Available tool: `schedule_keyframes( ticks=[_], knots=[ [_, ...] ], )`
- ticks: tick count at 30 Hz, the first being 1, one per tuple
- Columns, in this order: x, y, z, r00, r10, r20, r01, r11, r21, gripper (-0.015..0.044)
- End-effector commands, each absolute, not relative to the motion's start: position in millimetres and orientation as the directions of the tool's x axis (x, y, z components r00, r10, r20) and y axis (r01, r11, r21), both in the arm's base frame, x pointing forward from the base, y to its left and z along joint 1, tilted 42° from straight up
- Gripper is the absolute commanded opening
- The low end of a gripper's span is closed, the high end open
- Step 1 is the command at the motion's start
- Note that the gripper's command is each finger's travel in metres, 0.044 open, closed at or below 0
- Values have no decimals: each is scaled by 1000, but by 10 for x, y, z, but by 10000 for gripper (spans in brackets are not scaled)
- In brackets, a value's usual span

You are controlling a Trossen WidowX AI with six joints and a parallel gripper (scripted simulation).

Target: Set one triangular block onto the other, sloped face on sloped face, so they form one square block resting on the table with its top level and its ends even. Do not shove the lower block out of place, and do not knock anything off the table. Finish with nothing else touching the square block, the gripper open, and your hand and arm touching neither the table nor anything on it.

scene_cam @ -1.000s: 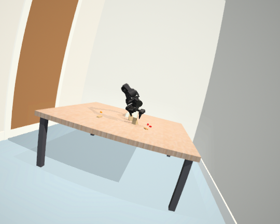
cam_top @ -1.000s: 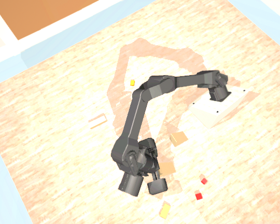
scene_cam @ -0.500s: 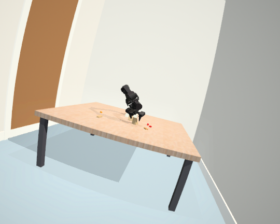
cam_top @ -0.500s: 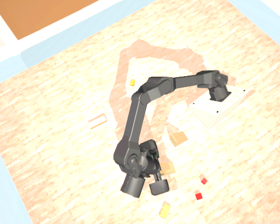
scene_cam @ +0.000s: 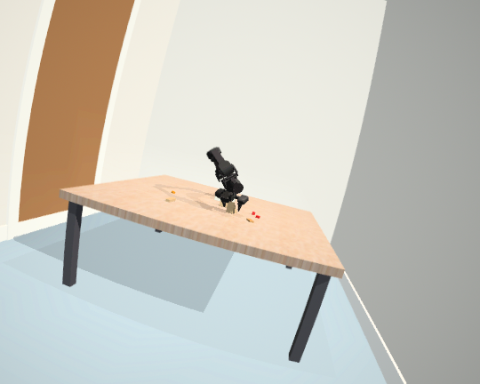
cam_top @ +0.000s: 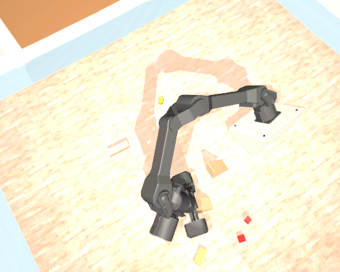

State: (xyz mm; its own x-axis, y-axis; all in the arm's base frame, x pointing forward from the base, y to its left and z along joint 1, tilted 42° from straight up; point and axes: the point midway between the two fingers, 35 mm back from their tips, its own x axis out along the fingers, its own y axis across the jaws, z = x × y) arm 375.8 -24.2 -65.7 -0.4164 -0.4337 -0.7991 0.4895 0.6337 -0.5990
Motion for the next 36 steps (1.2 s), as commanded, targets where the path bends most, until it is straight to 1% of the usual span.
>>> schedule_keyframes(
  ticks=[1, 7, 16, 24, 29, 30, 33, 36],
  knots=[
    [3731, -272, -701, -421, -438, -794, 479, 636, -605, 440],
    [3699, -306, -757, -428, -438, -791, 475, 636, -608, 440],
    [3699, -306, -757, -428, -438, -791, 475, 636, -608, 204],
    [3699, -306, -757, -428, -438, -791, 475, 636, -608, 150],
    [3698, -285, -739, -430, -434, -792, 478, 635, -607, 19],
    [3697, -279, -734, -430, -433, -792, 479, 634, -607, 0],
    [3695, -279, -736, -426, -437, -792, 479, 635, -607, 0],
    [3678, -259, -732, -390, -466, -794, 477, 636, -607, 0]
  ],
)
